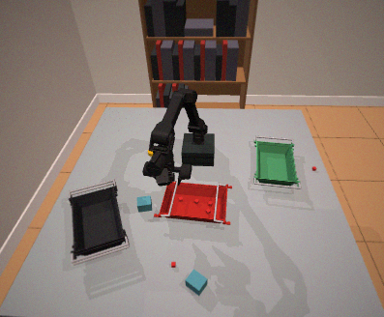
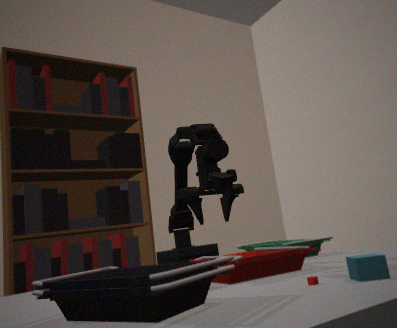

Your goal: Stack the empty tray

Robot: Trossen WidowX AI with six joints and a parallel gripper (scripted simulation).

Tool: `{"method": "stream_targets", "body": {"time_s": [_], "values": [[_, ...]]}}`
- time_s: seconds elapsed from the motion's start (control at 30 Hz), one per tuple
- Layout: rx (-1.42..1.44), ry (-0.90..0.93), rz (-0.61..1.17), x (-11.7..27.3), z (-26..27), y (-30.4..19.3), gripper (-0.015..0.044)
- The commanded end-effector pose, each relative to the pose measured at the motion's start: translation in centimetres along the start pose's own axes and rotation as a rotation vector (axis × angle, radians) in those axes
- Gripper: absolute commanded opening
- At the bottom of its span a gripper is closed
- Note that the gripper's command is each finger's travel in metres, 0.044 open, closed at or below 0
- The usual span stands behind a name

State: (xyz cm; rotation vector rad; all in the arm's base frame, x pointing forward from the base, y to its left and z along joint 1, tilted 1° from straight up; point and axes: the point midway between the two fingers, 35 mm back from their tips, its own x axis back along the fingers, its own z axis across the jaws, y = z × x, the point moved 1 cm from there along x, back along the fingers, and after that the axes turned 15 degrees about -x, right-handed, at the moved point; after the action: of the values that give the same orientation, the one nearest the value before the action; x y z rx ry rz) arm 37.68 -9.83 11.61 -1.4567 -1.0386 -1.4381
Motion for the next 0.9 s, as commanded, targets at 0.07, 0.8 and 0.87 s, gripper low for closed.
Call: {"method": "stream_targets", "body": {"time_s": [0.07,0.8,0.87], "values": [[-0.002,0.001,-0.015,7.3,0.0,-0.8,0.044],[0.041,0.035,-0.005,-1.1,26.1,-18.6,0.044],[0.039,0.036,-0.003,-1.8,27.5,-21.7,0.044]]}}
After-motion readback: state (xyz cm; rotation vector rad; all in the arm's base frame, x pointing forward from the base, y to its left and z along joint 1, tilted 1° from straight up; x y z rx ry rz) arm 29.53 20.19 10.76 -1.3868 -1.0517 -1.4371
